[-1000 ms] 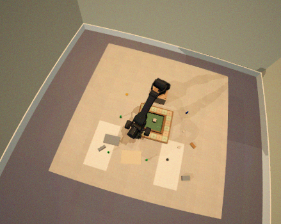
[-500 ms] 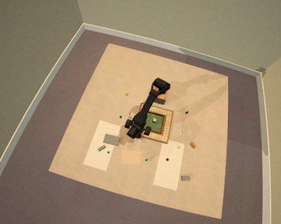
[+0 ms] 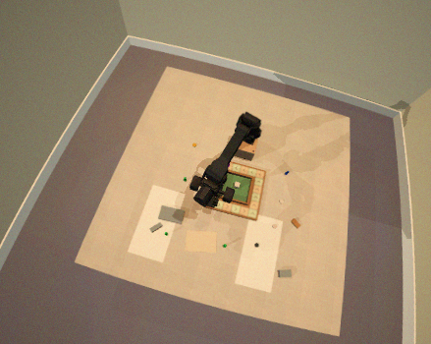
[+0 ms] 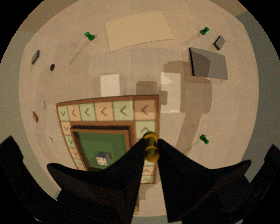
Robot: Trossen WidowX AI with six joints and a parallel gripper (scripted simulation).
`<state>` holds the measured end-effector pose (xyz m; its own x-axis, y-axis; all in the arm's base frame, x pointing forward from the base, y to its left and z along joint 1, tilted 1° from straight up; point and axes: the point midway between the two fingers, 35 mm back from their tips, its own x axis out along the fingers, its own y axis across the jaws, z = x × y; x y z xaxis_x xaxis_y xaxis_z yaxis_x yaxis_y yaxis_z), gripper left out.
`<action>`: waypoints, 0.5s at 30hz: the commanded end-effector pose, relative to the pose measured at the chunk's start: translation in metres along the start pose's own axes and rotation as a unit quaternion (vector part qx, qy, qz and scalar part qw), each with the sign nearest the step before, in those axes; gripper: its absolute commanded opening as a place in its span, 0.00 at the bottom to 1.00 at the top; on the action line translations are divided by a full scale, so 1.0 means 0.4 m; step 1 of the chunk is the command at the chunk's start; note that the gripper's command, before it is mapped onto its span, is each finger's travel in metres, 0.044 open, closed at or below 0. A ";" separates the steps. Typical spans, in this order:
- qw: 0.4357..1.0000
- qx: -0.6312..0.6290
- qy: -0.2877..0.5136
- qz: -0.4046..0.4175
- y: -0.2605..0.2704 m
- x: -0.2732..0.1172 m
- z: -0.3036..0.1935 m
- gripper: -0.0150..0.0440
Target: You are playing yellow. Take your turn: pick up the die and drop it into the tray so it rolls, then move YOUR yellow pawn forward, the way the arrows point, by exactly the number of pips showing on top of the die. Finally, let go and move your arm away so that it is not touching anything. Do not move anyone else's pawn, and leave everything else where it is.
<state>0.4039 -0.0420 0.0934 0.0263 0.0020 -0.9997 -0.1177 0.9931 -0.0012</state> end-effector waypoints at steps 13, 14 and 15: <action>1.000 -0.002 0.000 0.002 0.184 0.054 0.014 0.25; 1.000 -0.002 0.000 0.003 0.201 0.061 0.014 0.25; 1.000 -0.002 0.000 0.003 0.219 0.068 0.013 0.25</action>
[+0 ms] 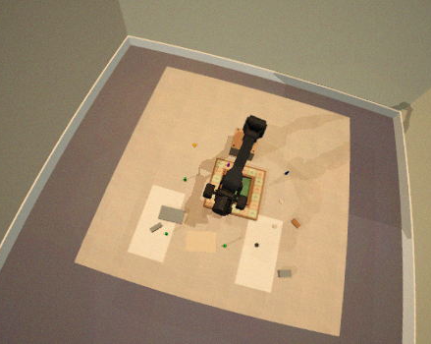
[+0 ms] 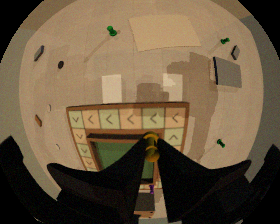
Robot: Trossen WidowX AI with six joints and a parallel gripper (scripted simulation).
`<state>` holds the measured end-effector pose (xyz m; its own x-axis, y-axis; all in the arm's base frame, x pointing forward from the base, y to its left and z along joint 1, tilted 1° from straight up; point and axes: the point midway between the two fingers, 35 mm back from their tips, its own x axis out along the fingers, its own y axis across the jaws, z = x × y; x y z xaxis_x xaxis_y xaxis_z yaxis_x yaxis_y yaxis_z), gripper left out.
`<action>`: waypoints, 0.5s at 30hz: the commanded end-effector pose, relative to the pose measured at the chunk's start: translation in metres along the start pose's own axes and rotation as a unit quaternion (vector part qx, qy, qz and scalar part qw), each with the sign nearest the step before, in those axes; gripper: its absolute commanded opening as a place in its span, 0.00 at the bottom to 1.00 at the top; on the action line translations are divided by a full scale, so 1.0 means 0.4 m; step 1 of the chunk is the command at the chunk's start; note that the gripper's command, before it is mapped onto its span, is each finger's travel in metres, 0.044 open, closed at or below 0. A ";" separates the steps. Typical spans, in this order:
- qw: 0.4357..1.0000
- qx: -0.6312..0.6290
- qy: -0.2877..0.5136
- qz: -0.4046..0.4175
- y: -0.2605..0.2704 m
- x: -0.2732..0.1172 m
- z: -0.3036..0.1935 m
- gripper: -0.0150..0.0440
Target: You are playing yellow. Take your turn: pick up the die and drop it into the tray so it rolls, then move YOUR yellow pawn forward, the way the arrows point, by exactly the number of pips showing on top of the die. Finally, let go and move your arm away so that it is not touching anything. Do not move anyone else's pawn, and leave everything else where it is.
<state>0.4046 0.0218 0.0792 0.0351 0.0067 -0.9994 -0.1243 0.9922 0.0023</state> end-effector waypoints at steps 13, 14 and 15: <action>1.000 0.002 0.006 0.005 0.284 0.123 -0.052 0.25; 1.000 0.002 0.006 0.006 0.298 0.128 -0.057 0.25; 1.000 0.002 0.006 0.006 0.306 0.132 -0.060 0.25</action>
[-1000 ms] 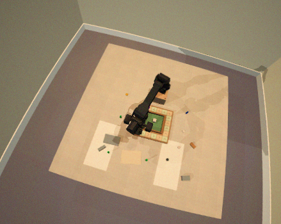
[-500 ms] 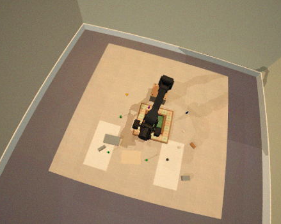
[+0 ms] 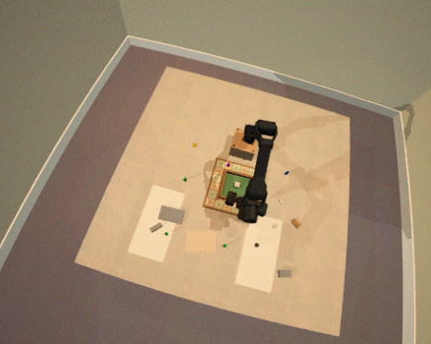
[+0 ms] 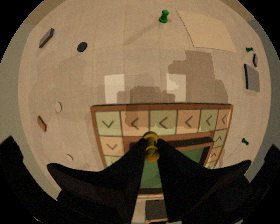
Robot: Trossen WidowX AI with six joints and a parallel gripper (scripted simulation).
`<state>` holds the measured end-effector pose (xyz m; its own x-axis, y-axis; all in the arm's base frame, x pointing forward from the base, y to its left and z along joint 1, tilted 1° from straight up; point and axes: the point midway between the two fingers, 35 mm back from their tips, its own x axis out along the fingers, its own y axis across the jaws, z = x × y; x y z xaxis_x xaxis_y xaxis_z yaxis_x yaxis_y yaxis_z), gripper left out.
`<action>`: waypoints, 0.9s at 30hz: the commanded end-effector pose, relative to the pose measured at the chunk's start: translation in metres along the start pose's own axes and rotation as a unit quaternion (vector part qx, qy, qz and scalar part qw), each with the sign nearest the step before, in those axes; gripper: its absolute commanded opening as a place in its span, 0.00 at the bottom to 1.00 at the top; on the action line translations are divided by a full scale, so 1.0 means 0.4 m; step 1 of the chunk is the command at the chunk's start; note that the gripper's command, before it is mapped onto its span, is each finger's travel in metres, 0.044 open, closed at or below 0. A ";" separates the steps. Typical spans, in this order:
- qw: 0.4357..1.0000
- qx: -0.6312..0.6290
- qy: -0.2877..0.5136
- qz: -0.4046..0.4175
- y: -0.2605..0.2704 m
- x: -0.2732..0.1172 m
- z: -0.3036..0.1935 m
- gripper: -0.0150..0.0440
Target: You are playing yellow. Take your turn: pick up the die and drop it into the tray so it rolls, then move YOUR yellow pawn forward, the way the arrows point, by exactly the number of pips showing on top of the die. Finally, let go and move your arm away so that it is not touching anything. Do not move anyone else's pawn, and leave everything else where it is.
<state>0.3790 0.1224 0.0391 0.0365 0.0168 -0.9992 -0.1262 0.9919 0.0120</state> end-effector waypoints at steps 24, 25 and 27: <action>1.000 0.003 0.007 0.001 0.051 0.123 -0.027 0.25; 1.000 0.003 0.007 0.001 0.051 0.125 -0.027 0.25; 1.000 0.003 0.007 0.001 0.051 0.130 -0.027 0.25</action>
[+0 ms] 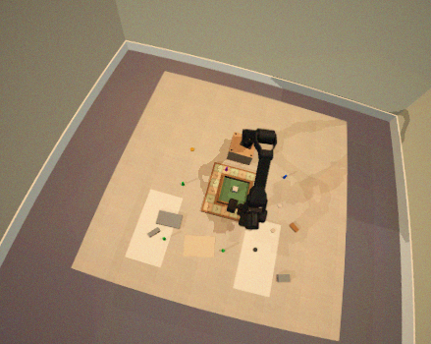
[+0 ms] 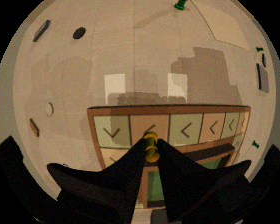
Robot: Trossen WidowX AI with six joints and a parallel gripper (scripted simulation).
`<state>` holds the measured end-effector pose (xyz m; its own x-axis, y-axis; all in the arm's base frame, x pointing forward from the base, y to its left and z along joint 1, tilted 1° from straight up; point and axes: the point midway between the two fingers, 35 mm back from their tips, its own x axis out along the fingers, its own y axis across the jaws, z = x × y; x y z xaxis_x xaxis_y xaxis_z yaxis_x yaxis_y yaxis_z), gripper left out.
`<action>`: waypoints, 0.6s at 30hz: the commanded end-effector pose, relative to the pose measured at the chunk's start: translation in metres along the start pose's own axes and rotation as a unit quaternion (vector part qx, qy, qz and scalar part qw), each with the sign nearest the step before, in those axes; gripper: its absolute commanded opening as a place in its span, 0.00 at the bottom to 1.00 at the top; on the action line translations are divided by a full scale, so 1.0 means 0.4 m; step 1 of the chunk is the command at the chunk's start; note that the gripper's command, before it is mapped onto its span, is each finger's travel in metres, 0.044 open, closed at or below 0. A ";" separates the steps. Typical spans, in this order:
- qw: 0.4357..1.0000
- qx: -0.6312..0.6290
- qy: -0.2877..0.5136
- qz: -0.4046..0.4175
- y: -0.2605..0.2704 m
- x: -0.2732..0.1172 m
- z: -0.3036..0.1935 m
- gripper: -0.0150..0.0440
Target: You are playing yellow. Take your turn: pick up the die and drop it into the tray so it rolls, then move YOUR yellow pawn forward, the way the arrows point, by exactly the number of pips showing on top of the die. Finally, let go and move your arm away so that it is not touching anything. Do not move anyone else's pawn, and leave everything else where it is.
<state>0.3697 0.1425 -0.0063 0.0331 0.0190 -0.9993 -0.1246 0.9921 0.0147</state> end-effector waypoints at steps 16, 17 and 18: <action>1.000 0.000 -0.001 0.000 0.000 0.034 0.001 0.34; 1.000 0.000 -0.001 0.000 0.000 0.034 0.001 0.39; 1.000 0.000 -0.001 0.000 0.000 0.034 0.001 0.43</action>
<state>0.3704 0.1430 -0.0205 0.0349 0.0197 -0.9992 -0.1246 0.9921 0.0152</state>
